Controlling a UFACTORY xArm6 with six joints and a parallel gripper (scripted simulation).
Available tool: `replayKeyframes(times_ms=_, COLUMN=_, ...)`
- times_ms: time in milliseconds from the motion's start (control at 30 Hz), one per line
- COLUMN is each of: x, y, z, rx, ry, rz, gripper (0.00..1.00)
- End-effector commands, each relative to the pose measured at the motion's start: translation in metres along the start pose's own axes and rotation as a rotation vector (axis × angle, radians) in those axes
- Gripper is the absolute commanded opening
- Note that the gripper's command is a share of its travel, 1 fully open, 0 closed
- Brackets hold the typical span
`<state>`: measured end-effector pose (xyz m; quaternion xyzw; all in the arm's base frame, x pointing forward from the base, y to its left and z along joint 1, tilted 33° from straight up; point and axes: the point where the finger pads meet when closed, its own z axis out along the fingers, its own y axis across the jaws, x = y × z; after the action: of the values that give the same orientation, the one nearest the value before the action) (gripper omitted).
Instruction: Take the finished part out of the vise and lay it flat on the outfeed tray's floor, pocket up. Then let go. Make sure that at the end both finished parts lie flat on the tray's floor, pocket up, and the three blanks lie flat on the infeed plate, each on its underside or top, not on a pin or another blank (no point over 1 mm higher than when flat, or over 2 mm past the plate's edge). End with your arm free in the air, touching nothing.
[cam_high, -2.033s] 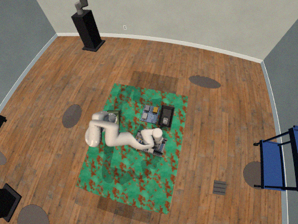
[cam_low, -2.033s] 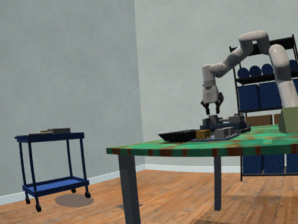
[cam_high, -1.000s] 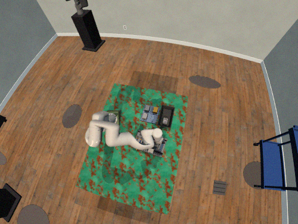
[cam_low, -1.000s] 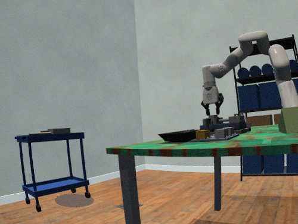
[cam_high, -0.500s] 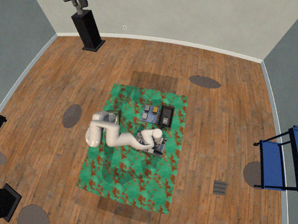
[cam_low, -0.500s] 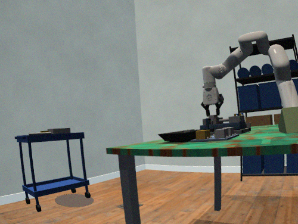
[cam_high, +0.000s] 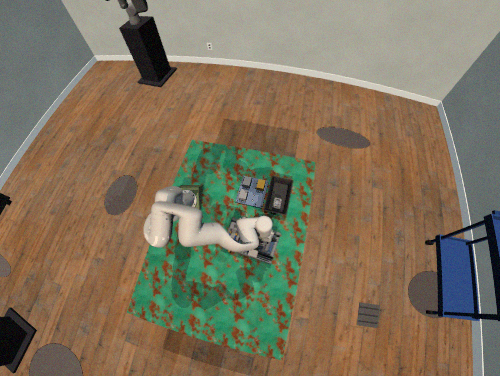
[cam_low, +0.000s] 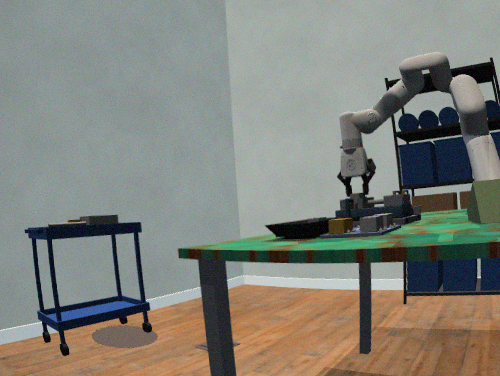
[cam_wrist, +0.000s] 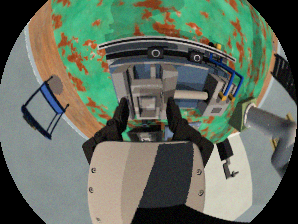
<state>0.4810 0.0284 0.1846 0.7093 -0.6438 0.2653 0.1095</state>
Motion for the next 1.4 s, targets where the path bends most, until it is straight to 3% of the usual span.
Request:
replayKeyframes(times_ms=0, x=0.0001, y=-0.0012, z=-0.0009, rx=0.004, ry=-0.001, rz=0.001, gripper=0.69)
replayKeyframes(times_ms=567, x=0.0001, y=-0.0012, z=-0.0008, rx=0.004, ry=-0.001, rz=0.001, gripper=0.69)
replayKeyframes(times_ms=600, x=0.0001, y=-0.0012, z=-0.0008, rx=0.004, ry=-0.001, rz=0.001, gripper=0.0)
replayKeyframes(times_ms=1367, x=0.0001, y=-0.0012, z=-0.0008, rx=0.004, ry=-0.001, rz=0.001, gripper=0.0)
